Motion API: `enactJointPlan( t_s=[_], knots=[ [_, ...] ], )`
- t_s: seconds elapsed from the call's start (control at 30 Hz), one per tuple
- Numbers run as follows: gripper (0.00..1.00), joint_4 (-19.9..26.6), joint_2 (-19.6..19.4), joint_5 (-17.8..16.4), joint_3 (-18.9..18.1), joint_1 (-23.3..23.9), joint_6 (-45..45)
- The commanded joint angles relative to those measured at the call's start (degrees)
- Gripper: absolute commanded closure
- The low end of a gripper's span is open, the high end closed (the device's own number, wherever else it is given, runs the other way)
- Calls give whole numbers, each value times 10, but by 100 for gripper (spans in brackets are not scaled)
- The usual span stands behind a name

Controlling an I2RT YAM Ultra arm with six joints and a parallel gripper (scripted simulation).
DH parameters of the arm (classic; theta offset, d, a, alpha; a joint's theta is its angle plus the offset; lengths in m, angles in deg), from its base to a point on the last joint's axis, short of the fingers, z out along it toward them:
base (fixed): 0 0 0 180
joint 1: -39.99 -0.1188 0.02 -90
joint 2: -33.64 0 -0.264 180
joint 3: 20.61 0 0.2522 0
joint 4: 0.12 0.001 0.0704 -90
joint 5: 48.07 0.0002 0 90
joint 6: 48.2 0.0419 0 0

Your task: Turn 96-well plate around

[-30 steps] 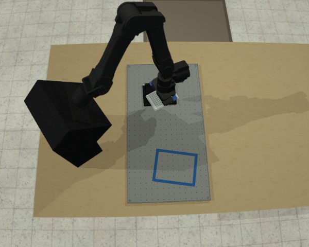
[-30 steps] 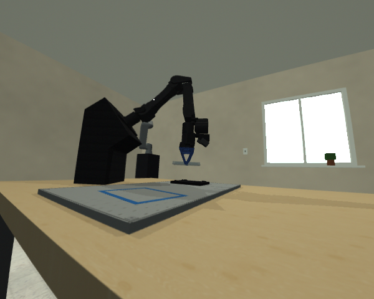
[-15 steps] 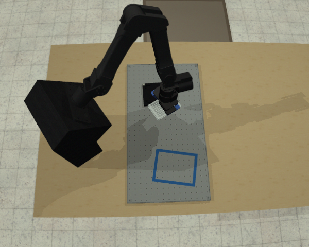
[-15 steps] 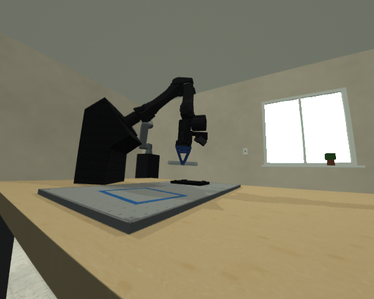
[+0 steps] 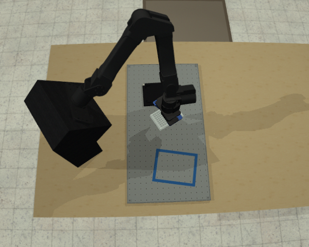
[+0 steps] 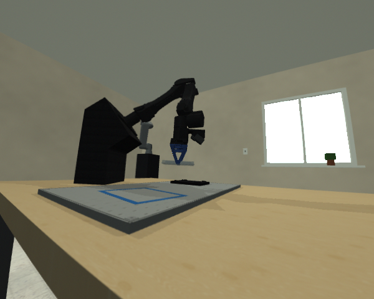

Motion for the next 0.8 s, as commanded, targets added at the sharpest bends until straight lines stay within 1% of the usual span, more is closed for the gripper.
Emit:
enactJointPlan(
  t_s=[0.0, 0.47, 0.53, 0.77],
  knots=[
    [100, -3, -4, -18, -3, 10, -17],
    [100, -2, -74, -70, -38, 87, -83],
    [100, -2, -74, -70, -38, 87, -83],
    [100, 3, -112, -91, -62, 120, -115]
  ],
)
